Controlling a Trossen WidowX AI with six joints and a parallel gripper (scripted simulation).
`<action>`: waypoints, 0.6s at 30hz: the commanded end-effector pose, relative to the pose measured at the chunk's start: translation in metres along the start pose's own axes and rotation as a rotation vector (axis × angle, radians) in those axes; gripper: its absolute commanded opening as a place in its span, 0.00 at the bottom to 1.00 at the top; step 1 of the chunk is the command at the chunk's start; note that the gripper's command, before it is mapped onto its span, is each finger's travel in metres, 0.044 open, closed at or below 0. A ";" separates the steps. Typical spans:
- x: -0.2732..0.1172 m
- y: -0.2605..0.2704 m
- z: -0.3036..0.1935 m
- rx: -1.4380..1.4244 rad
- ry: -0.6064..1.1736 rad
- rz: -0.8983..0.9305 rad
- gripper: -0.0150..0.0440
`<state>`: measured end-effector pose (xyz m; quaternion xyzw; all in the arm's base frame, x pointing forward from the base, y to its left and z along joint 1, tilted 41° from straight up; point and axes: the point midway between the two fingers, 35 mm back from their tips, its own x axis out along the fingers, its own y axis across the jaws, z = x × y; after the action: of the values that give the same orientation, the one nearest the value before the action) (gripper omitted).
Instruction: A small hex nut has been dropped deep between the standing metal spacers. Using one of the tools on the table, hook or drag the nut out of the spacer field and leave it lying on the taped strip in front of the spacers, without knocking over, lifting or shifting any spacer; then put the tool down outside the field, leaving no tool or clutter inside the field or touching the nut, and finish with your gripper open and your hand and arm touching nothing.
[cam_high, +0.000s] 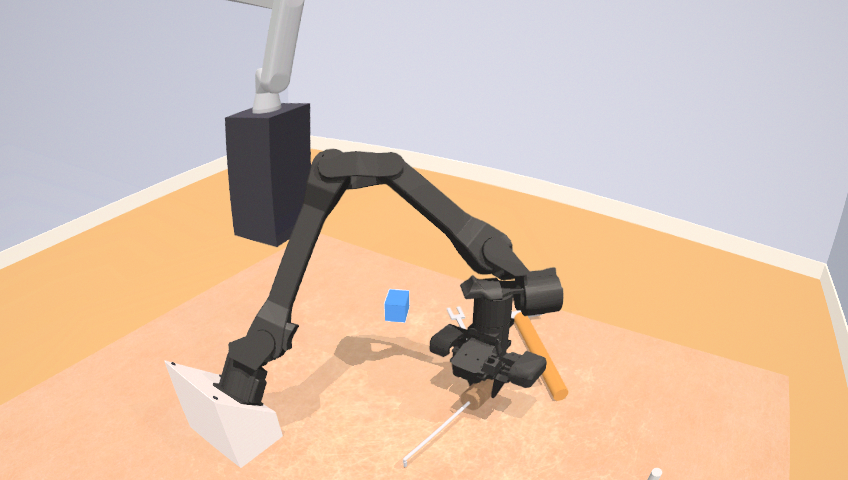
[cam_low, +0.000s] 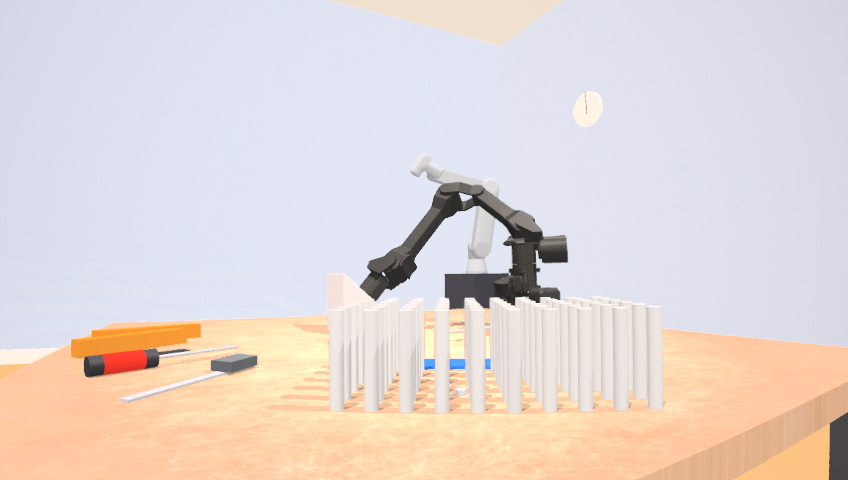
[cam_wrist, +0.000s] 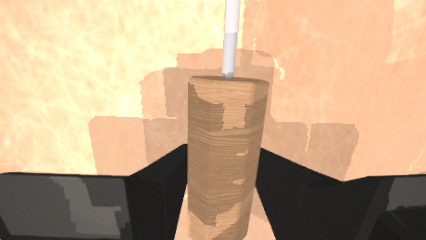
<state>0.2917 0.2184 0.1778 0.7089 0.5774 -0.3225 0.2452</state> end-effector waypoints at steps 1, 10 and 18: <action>0.008 0.000 0.002 0.004 -0.004 0.000 0.25; 0.013 -0.001 0.002 0.001 -0.002 0.004 0.25; 0.013 -0.001 0.002 0.004 0.001 0.014 0.25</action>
<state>0.2923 0.2225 0.1701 0.7140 0.5715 -0.3212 0.2458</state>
